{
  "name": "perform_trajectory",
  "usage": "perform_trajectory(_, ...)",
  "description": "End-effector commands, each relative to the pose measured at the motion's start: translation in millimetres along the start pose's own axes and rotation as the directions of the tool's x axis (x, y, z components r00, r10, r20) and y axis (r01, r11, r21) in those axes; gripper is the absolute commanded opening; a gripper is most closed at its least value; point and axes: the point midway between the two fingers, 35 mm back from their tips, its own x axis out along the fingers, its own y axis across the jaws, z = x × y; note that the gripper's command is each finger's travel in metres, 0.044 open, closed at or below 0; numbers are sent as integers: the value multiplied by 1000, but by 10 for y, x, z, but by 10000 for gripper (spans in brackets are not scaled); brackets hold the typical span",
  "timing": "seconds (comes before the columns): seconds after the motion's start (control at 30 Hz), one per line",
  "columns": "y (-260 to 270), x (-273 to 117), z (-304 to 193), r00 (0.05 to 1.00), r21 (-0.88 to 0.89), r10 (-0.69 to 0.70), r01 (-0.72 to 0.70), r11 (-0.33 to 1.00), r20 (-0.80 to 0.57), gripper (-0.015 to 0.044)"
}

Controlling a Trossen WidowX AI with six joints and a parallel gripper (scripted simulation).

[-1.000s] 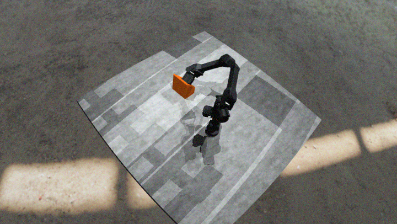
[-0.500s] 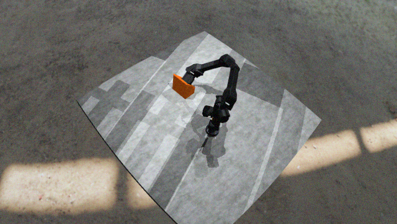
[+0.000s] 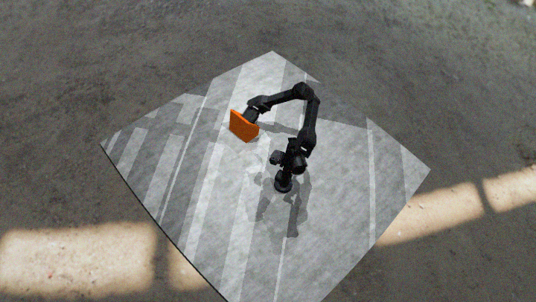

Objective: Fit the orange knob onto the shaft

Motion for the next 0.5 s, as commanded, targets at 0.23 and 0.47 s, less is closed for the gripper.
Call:
perform_trajectory(0.23,-3,33,8,1000,61,0,0,998,0,0)
perform_trajectory(0.47,-3,41,3,1000,61,0,0,998,0,0)
